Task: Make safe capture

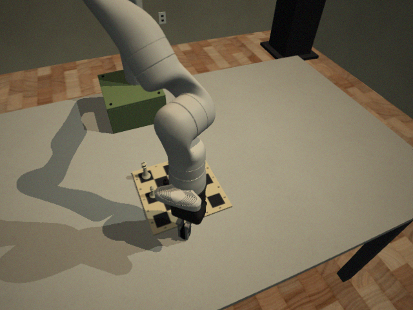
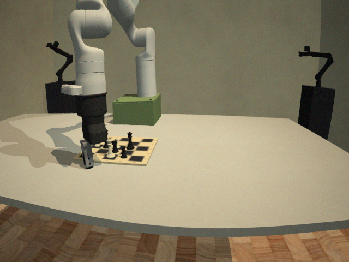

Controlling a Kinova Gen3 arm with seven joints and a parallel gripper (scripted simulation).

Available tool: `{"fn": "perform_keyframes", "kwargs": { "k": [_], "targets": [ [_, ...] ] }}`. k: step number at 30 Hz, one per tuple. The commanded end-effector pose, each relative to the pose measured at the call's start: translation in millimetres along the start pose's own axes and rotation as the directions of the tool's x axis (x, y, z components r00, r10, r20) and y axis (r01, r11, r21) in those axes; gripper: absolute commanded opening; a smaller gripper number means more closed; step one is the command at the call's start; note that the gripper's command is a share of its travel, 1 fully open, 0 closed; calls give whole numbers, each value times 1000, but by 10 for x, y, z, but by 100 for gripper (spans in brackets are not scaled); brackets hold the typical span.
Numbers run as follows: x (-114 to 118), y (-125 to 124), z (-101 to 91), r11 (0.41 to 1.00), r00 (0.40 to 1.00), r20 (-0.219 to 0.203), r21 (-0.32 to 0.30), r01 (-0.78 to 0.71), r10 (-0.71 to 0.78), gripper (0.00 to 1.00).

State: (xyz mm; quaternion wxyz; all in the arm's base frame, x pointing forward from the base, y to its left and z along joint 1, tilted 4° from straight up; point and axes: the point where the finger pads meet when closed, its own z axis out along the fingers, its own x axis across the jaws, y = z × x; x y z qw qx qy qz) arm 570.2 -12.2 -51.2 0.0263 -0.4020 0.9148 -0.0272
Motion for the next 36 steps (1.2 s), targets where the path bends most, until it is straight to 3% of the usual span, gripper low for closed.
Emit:
{"fn": "perform_keyframes", "kwargs": {
  "k": [1, 12, 13, 17, 18, 20, 21, 23, 24, 26, 27, 36],
  "targets": [
    [-6, -7, -11, 1000, 1000, 1, 2, 0, 0, 0],
    [-6, -7, -11, 1000, 1000, 1, 2, 0, 0, 0],
    [-6, -7, -11, 1000, 1000, 1, 2, 0, 0, 14],
    [-6, -7, -11, 1000, 1000, 1, 2, 0, 0, 14],
    [-6, -7, -11, 1000, 1000, 1, 2, 0, 0, 27],
    [-6, -7, -11, 1000, 1000, 1, 2, 0, 0, 27],
    [-6, -7, -11, 1000, 1000, 1, 2, 0, 0, 41],
    [-6, -7, -11, 1000, 1000, 1, 2, 0, 0, 41],
    [-6, -7, -11, 1000, 1000, 1, 2, 0, 0, 54],
    [-6, -7, -11, 1000, 1000, 1, 2, 0, 0, 54],
    [-6, -7, -11, 1000, 1000, 1, 2, 0, 0, 68],
    [-6, -7, -11, 1000, 1000, 1, 2, 0, 0, 68]
  ]
}}
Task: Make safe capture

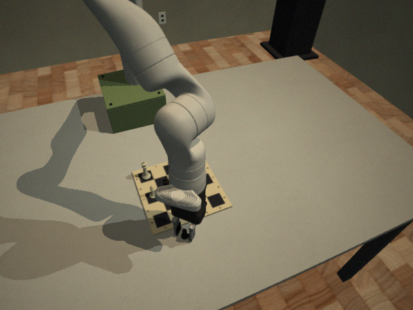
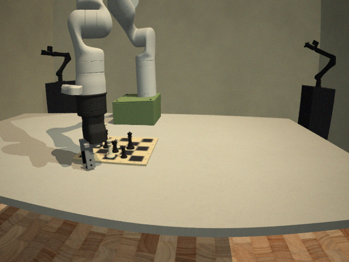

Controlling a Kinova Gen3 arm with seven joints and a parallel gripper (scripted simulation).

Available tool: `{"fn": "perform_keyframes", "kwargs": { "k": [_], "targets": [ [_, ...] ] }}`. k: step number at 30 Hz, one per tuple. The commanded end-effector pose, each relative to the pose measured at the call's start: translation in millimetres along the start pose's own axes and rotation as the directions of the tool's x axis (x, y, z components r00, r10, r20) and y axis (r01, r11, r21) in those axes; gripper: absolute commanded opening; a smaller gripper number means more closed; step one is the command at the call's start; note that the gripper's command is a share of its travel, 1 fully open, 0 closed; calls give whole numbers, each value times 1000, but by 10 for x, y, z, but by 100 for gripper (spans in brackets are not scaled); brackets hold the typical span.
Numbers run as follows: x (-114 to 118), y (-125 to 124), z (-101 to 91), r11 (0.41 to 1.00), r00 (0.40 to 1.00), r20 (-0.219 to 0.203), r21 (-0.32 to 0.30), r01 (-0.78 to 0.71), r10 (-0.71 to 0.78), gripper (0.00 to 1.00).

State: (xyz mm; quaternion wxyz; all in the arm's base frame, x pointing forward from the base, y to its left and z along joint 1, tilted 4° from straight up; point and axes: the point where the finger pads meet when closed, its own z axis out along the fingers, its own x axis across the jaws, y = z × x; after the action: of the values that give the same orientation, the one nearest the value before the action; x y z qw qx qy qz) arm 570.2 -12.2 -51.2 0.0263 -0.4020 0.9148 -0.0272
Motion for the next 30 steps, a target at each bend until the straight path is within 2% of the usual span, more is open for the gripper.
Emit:
{"fn": "perform_keyframes", "kwargs": {
  "k": [1, 6, 11, 13, 24, 30],
  "targets": [
    [-6, -7, -11, 1000, 1000, 1, 2, 0, 0, 68],
    [-6, -7, -45, 1000, 1000, 1, 2, 0, 0, 68],
    [-6, -6, -213, 1000, 1000, 1, 2, 0, 0, 68],
    [-6, -6, -213, 1000, 1000, 1, 2, 0, 0, 68],
    [-5, -5, -774, 1000, 1000, 1, 2, 0, 0, 68],
    [-5, -5, -881, 1000, 1000, 1, 2, 0, 0, 68]
  ]
}}
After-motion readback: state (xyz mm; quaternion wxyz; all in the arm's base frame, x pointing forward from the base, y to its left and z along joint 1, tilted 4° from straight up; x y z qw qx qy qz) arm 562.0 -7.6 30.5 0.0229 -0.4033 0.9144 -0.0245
